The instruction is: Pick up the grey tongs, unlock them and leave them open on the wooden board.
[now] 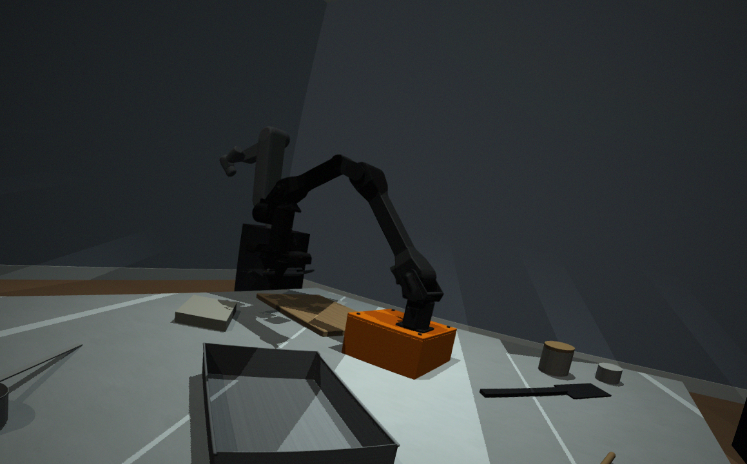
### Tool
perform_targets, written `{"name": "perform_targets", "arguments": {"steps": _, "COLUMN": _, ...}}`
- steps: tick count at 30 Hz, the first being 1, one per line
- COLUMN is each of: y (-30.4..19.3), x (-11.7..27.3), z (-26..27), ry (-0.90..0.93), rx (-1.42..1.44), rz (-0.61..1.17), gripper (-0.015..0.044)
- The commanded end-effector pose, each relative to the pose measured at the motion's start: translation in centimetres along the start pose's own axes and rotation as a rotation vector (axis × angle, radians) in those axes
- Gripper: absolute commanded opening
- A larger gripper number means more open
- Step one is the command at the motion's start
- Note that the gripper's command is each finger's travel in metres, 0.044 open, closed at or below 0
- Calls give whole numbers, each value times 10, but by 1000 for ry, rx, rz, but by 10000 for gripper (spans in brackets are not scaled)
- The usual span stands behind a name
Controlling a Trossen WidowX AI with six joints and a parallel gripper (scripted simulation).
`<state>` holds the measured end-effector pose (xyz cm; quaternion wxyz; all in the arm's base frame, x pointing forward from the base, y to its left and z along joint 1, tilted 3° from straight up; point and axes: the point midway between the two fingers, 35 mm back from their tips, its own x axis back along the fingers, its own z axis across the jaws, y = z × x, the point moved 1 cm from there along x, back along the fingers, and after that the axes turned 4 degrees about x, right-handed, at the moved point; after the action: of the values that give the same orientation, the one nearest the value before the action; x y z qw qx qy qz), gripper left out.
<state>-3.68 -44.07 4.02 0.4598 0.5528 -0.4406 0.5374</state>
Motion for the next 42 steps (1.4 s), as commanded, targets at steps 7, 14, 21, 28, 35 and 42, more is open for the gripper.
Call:
{"name": "perform_targets", "arguments": {"steps": 7, "y": 38, "x": 1, "z": -5, "ry": 4, "rx": -425, "rz": -10, "gripper": -150}}
{"name": "perform_targets", "arguments": {"steps": 14, "y": 64, "x": 2, "z": -12, "ry": 6, "rx": -726, "rz": -12, "gripper": -150}}
{"name": "perform_targets", "arguments": {"steps": 21, "y": 89, "x": 2, "z": -20, "ry": 8, "rx": -1028, "rz": -16, "gripper": -150}}
{"name": "perform_targets", "arguments": {"steps": 28, "y": 114, "x": 1, "z": -29, "ry": 10, "rx": -1329, "rz": -18, "gripper": -150}}
{"name": "perform_targets", "arguments": {"steps": 35, "y": 126, "x": 1, "z": -35, "ry": 12, "rx": -1480, "rz": -19, "gripper": -150}}
{"name": "perform_targets", "arguments": {"steps": 42, "y": 126, "x": 2, "z": -34, "ry": 20, "rx": -1483, "rz": -10, "gripper": -150}}
